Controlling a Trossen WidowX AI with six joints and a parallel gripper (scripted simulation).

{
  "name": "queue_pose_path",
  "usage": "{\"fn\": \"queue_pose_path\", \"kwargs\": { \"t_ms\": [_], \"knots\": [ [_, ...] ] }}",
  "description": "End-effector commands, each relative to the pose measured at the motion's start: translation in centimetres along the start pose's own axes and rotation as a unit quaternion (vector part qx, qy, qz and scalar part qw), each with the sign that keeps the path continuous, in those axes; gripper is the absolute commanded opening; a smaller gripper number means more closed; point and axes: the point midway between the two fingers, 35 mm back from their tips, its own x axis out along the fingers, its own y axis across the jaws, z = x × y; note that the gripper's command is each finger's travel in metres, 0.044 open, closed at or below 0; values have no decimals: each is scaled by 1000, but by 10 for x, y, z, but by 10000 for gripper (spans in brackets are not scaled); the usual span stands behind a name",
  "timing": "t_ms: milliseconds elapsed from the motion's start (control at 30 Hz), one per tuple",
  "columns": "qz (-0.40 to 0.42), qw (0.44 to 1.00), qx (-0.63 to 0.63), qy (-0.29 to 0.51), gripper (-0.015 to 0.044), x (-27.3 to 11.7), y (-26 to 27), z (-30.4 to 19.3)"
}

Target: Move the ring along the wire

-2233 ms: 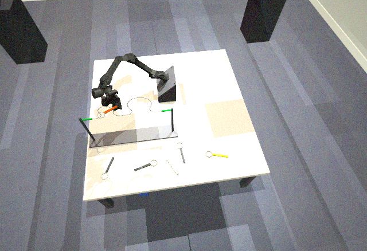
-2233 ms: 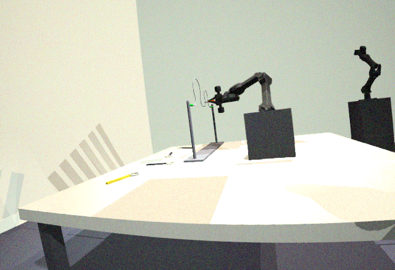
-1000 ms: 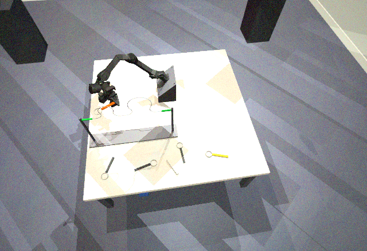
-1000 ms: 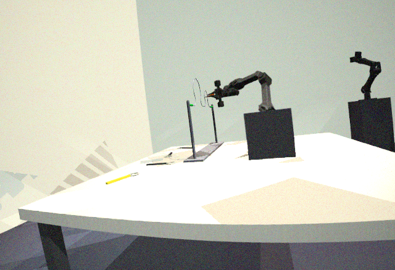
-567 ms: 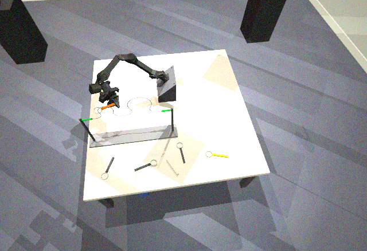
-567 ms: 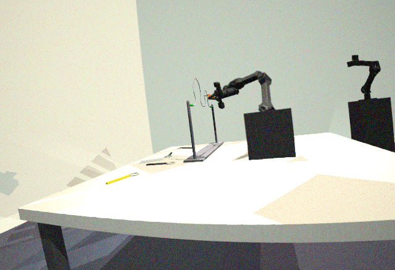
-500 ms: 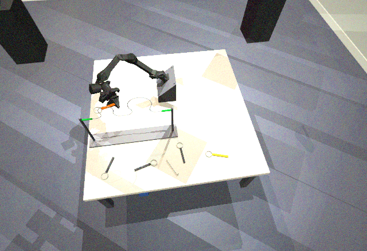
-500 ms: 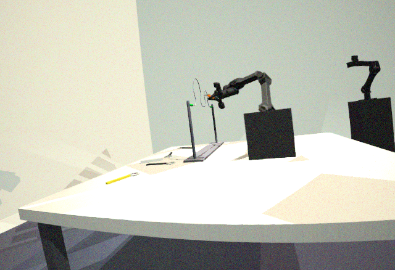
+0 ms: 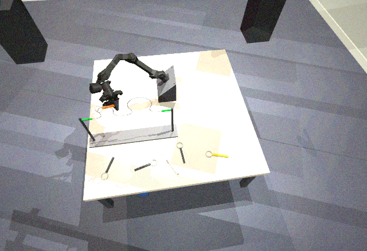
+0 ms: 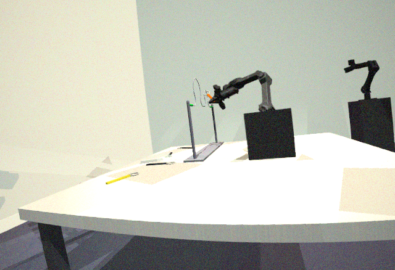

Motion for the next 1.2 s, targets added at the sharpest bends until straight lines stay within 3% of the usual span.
{"fn": "queue_pose_path", "kwargs": {
  "t_ms": [0, 567, 1167],
  "knots": [
    [-22, 999, -37, -2, -150, 0, -5, 0],
    [-116, 974, -196, -10, -150, -2, -29, 6],
    [-211, 910, -357, -20, -150, -9, -50, 19]
  ]
}}
